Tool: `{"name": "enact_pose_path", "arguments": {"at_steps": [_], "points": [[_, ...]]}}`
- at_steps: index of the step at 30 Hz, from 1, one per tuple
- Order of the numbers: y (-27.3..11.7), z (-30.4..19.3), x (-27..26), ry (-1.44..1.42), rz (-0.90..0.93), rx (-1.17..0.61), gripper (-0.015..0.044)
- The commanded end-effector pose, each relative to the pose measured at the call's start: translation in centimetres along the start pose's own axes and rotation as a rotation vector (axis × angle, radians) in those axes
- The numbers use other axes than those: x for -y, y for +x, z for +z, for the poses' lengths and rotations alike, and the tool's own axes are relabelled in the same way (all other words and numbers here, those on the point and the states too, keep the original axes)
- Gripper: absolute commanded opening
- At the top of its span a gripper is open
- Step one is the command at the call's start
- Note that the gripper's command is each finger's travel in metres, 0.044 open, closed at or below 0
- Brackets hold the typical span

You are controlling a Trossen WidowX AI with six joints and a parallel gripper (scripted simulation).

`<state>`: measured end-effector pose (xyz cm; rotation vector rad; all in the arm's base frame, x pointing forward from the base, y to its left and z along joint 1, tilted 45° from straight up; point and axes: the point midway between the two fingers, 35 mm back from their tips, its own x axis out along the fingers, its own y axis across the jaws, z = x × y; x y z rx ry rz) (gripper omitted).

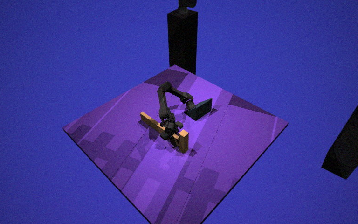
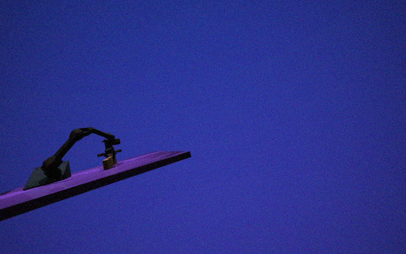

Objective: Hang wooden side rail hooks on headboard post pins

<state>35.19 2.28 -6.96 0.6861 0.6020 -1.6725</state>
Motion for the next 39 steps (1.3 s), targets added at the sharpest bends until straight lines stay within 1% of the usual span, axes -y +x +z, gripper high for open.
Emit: {"name": "enact_pose_path", "arguments": {"at_steps": [1,39], "points": [[-0.12,-0.24,-0.09,0.004,0.005,-0.004,0.0000],[-0.14,-0.62,-0.10,0.004,0.005,-0.004,0.0000]]}}
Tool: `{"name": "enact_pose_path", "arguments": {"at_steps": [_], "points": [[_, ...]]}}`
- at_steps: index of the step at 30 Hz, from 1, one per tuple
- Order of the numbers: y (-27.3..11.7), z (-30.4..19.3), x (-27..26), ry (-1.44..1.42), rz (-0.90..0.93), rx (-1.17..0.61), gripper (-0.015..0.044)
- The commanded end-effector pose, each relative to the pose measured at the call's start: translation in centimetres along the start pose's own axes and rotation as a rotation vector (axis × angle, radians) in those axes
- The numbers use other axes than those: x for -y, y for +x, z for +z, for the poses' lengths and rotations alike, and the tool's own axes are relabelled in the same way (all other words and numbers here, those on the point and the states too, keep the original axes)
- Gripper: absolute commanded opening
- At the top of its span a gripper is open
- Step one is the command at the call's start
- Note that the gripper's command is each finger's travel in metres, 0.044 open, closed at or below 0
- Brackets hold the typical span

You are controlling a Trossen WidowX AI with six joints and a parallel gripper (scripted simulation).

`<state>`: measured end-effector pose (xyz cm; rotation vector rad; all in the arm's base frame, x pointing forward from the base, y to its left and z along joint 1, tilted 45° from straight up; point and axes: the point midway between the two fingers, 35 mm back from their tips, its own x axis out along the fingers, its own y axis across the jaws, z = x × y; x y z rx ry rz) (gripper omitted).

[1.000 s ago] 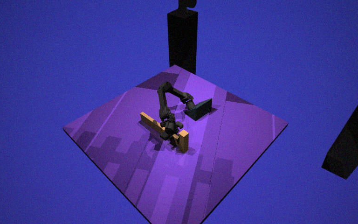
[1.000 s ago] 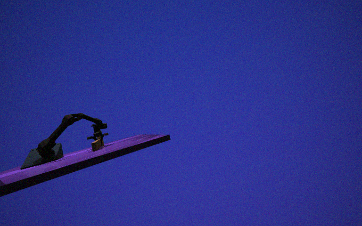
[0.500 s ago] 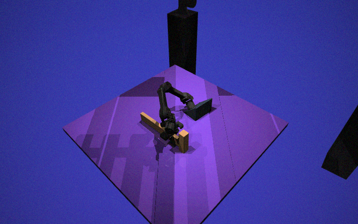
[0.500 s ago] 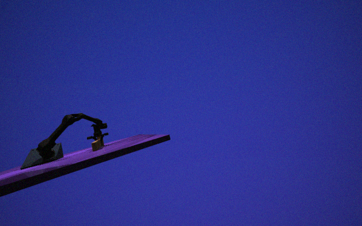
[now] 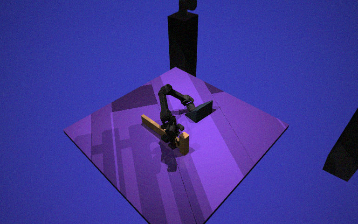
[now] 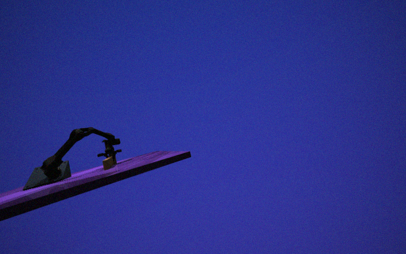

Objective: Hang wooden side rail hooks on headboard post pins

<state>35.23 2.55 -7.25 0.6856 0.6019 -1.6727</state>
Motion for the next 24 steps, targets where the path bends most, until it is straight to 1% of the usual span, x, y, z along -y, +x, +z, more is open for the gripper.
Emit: {"name": "enact_pose_path", "arguments": {"at_steps": [1,24], "points": [[-0.17,-0.23,-0.11,0.004,0.005,-0.004,0.0000],[-0.27,-0.46,-0.01,0.004,0.005,-0.005,0.0000]]}}
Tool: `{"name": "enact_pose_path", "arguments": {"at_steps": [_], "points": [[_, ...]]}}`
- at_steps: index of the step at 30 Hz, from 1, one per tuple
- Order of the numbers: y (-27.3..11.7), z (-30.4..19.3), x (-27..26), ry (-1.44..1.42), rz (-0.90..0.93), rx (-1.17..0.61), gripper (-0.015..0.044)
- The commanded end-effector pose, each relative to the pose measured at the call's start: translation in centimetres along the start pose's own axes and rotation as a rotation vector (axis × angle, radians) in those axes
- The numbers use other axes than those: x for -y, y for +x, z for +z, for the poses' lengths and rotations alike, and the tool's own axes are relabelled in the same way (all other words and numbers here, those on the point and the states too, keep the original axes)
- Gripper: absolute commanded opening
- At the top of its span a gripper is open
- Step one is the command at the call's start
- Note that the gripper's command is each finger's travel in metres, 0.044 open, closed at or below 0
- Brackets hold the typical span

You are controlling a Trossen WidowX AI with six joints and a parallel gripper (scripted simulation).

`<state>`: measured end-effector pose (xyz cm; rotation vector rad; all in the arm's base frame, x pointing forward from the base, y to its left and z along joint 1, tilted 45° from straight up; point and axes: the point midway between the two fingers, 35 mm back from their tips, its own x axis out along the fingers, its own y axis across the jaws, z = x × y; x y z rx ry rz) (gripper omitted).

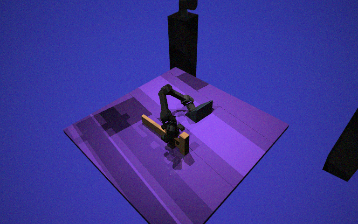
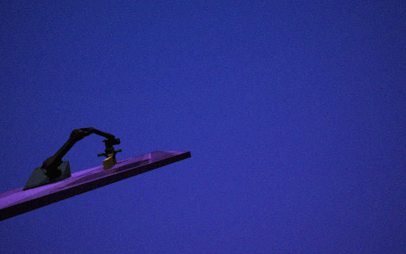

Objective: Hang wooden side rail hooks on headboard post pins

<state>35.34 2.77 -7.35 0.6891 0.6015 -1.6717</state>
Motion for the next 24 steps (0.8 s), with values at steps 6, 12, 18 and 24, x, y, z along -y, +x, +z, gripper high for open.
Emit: {"name": "enact_pose_path", "arguments": {"at_steps": [6,12,18,24], "points": [[-0.11,-0.29,0.02,0.002,0.004,-0.002,0.0000],[-0.08,-0.35,-0.04,0.002,0.004,-0.002,0.0000],[-0.13,-0.39,-0.08,0.002,0.004,-0.003,0.0000],[-0.19,-0.45,-0.07,0.002,0.004,-0.003,0.0000]]}}
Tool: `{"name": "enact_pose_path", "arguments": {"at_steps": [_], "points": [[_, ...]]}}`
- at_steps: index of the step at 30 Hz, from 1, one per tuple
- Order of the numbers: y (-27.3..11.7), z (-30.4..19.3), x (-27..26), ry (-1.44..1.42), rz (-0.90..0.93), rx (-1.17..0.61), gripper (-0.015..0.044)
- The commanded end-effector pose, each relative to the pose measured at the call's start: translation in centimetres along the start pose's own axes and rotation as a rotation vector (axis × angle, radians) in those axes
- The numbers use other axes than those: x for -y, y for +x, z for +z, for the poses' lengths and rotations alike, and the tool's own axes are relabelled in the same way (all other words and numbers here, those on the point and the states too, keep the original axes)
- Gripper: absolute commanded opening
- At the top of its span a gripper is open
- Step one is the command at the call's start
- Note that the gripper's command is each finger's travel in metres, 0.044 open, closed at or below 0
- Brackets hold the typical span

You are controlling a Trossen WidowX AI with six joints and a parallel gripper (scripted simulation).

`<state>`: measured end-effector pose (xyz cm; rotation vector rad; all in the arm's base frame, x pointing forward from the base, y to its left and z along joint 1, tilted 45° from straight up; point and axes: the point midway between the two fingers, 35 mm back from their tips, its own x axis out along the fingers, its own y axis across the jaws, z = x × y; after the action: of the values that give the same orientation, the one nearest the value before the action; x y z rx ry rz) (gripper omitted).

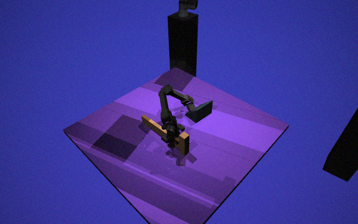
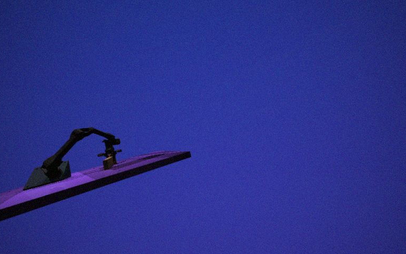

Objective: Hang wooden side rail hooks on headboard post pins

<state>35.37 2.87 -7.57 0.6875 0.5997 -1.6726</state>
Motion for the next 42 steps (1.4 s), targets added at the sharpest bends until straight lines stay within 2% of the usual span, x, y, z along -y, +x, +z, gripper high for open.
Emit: {"name": "enact_pose_path", "arguments": {"at_steps": [1,42], "points": [[-0.29,-0.23,-0.04,0.002,0.004,-0.005,0.0000],[0.24,-0.31,0.04,0.002,0.004,-0.005,0.0000]]}}
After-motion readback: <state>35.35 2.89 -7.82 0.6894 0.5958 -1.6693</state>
